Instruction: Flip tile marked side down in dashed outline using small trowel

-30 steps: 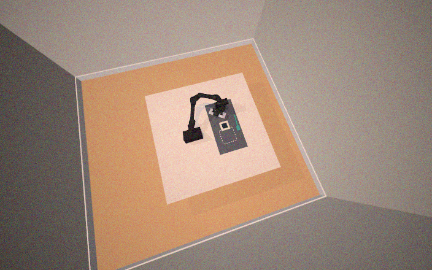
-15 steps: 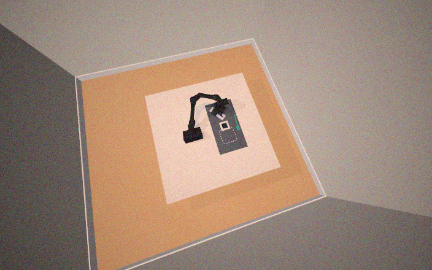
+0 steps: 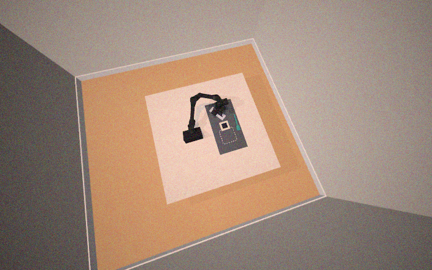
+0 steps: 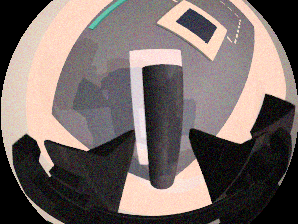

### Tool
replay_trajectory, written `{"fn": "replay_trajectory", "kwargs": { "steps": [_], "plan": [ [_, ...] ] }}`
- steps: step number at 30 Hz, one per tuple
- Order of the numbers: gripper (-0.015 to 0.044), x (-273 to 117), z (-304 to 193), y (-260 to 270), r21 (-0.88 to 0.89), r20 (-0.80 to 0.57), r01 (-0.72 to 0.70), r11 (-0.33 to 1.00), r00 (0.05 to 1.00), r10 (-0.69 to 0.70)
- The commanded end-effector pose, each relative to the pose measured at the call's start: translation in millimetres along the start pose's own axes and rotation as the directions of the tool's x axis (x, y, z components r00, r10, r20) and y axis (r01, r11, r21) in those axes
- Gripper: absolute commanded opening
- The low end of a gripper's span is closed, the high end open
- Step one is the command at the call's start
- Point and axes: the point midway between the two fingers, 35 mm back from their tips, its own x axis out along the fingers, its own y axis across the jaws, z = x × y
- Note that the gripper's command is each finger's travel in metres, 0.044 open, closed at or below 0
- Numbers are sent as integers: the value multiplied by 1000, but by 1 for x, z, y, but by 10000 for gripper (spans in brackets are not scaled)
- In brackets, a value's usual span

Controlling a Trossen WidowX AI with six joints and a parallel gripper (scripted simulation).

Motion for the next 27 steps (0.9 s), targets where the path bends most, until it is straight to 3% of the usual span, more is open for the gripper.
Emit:
{"fn": "replay_trajectory", "kwargs": {
  "steps": [1, 9, 14, 27],
  "plan": [
    [270, 0, 0, 0, 7, 0, 0, 1000, 1000, 0],
    [270, -3, 0, 0, 8, 0, 1, 1000, 1000, -1],
    [270, -45, 0, 0, 29, 1, 2, 1000, 1000, -2],
    [270, -36, 1, 0, 17, 1, 2, 1000, 1000, -2]
  ]
}}
